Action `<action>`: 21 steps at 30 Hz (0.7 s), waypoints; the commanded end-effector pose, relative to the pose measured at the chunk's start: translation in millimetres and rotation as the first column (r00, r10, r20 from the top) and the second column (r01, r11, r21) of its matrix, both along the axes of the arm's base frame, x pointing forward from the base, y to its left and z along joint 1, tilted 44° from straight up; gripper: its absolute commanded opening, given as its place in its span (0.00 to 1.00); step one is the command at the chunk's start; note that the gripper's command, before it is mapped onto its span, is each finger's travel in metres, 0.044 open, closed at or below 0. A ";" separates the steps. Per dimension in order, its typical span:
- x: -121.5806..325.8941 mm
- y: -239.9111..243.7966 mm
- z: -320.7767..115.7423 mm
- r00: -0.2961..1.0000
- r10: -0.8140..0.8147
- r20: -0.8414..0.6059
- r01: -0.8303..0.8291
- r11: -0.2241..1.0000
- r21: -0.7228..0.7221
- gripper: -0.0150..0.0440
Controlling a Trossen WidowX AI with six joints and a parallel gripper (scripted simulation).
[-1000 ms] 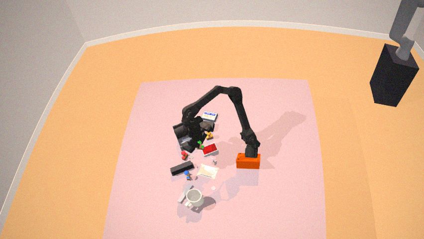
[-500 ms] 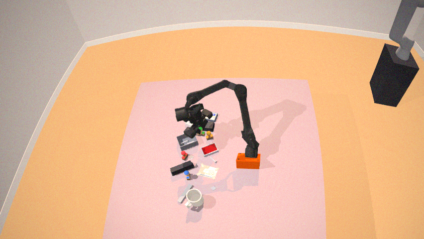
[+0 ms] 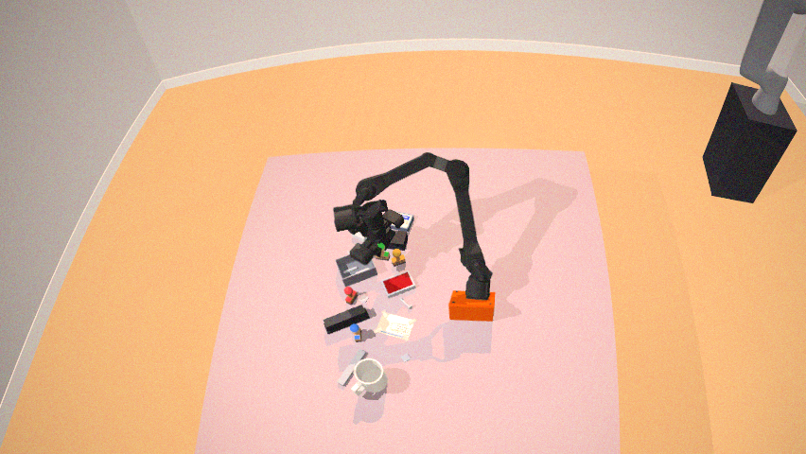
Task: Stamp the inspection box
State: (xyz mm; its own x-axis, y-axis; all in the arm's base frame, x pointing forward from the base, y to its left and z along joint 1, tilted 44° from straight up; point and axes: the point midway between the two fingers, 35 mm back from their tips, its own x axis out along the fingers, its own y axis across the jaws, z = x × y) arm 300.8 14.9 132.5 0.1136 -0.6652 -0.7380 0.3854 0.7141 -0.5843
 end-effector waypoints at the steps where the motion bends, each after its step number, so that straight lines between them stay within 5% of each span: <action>1: 0.7 -4.6 -4.1 1.000 0.007 -0.001 -0.007 1.000 -0.004 0.25; 21: 3.7 -27.2 -27.3 1.000 0.007 0.001 -0.007 1.000 -0.006 0.25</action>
State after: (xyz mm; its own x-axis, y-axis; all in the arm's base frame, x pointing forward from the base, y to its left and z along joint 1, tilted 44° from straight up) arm 304.7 -8.7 108.1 0.1151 -0.6660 -0.7371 0.3863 0.7136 -0.5844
